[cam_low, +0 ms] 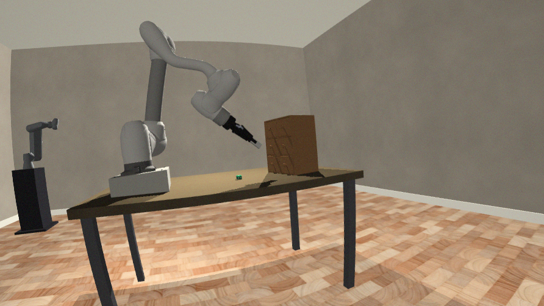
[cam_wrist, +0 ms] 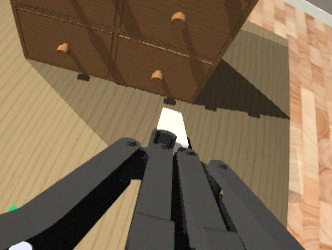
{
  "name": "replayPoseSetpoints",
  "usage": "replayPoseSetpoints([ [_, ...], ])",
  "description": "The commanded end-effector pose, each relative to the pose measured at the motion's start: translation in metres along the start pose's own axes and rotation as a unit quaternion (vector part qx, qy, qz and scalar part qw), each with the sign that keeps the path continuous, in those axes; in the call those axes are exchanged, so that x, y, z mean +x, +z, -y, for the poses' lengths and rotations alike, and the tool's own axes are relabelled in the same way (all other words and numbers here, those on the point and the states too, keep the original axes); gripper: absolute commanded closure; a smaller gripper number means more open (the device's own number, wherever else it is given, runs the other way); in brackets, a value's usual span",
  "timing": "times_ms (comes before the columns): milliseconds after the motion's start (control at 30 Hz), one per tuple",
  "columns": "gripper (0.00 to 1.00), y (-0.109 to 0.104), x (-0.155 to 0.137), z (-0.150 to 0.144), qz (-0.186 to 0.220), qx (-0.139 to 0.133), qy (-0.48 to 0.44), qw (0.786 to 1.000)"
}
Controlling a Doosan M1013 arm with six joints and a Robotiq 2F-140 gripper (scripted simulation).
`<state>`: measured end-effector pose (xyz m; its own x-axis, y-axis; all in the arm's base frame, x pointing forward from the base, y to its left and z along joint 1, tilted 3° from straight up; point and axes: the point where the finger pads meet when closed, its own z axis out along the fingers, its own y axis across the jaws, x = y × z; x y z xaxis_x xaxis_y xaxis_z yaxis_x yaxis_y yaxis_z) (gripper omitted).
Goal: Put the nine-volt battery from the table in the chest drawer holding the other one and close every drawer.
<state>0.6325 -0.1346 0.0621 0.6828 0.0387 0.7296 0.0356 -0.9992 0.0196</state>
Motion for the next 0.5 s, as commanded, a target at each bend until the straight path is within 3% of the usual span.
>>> replayPoseSetpoints([
  [0,1.0,-0.004,0.0,0.004,0.043,0.025,0.004,0.999],
  [467,1.0,-0.028,0.002,0.003,0.146,0.025,0.001,0.989],
])
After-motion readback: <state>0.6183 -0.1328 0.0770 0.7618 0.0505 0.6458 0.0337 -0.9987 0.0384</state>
